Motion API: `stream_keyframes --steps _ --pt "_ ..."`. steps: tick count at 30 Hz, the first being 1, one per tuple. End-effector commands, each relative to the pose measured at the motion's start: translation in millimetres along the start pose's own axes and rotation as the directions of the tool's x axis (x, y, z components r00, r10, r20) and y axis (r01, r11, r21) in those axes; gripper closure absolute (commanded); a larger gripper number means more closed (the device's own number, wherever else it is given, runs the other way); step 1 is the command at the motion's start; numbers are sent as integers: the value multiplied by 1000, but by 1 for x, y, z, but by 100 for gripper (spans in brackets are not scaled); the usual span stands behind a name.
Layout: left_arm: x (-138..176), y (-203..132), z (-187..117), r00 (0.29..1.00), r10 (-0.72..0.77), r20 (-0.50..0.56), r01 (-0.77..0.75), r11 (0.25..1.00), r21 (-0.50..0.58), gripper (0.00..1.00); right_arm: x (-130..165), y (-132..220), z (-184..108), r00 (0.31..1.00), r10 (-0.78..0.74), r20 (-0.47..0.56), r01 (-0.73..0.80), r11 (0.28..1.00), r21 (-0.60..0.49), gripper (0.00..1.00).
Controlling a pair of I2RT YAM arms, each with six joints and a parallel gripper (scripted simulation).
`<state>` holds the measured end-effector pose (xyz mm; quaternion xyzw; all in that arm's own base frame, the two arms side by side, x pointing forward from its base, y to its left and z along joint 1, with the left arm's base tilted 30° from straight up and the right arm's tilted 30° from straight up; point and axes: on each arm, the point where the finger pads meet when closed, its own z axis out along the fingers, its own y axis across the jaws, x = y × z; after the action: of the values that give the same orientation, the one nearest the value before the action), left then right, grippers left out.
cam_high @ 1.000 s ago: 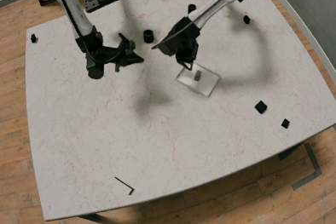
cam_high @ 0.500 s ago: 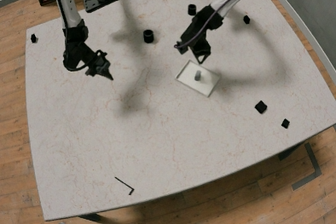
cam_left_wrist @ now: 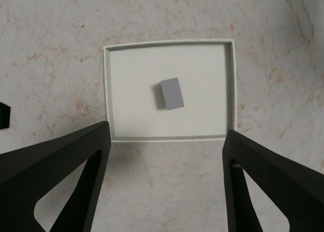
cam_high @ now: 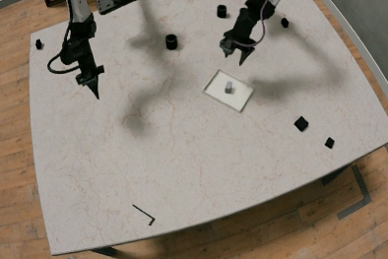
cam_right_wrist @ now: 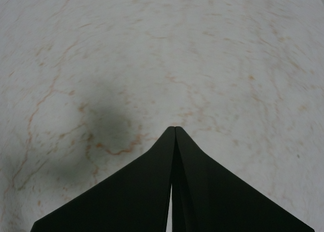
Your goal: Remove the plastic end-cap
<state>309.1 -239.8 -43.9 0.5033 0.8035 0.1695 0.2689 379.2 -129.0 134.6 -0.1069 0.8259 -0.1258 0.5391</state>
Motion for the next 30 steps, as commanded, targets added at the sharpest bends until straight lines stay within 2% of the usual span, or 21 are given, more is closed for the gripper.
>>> stream_keyframes --steps 1,9,30 --pt "-20 11 -11 963 -211 166 215 977 -4 40 -17 -24 -11 997 51 63 -59 991 124 100" --pt "-6 5 -12 967 -209 144 212 977 -3 40 -16 -20 -10 998 42 55 -47 993 104 100" --pt "-10 7 -13 965 -213 153 216 976 -4 40 -16 -20 -10 998 42 55 -47 993 104 100"
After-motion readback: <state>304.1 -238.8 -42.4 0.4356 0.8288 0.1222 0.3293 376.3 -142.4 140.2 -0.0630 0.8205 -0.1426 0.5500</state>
